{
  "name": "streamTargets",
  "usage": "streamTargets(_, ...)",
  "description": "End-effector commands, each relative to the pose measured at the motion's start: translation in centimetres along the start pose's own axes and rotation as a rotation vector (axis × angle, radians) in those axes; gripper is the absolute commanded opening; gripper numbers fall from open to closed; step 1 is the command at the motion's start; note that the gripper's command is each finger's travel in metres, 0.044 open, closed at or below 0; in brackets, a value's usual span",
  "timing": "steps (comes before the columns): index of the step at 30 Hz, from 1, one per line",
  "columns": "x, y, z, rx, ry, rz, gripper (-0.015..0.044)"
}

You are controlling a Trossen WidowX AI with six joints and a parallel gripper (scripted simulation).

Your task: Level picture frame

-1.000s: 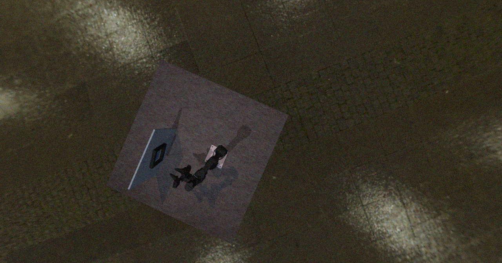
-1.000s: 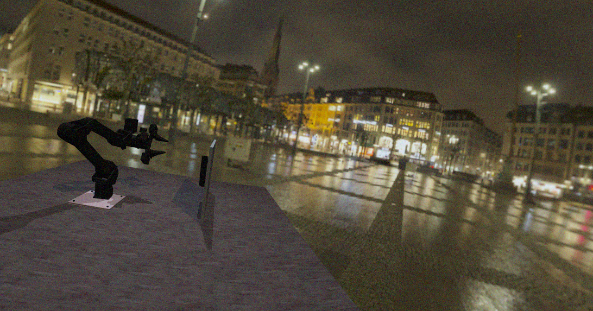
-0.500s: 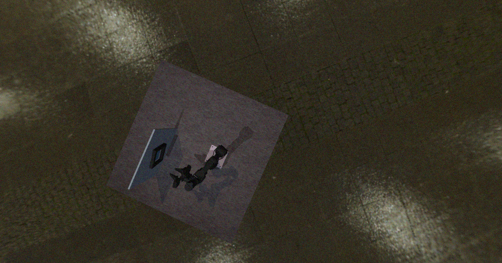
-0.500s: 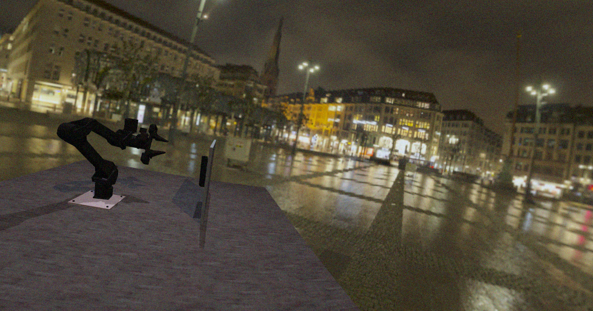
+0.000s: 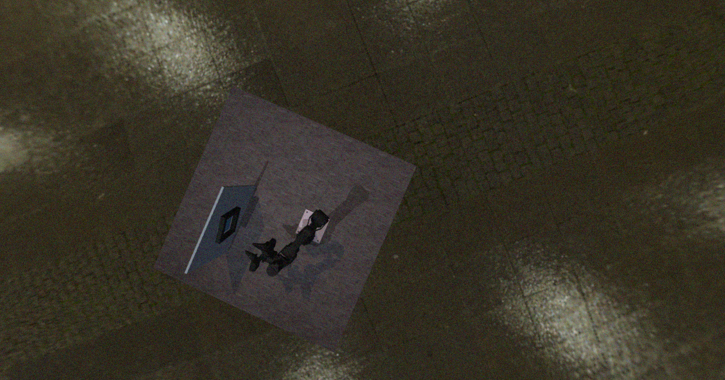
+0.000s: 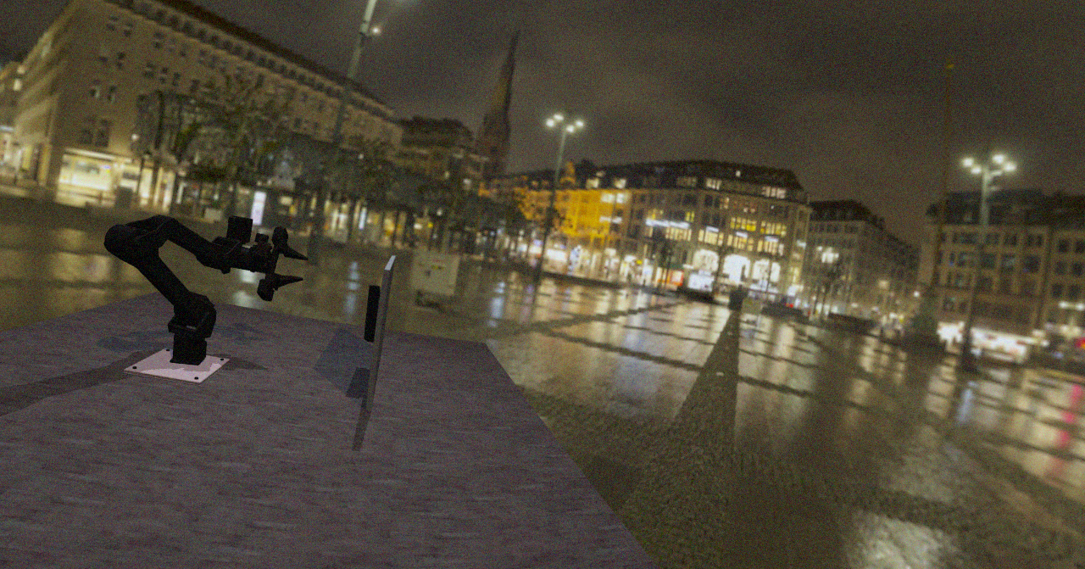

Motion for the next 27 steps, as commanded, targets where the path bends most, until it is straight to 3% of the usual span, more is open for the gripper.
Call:
streamTargets(1,0.0,0.0,0.0,0.002,-0.005,-0.005,0.026)
streamTargets(9,0.2,-0.2,0.5,0.0,-0.001,0.012,0.026)
streamTargets(18,0.4,-3.5,6.7,-0.006,-0.007,0.16,0.026)
streamTargets(27,0.4,-3.6,6.8,-0.006,-0.007,0.162,0.026)
Point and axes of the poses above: the point midway between the two fingers, 35 mm back from their tips, its own z axis out along the fingers, its own y axis across the jaws, x = y × z, the point moved 6 cm from there along -z, back along the fingers, and after that the axes turned 6 degrees about z, right-handed, at the moved point
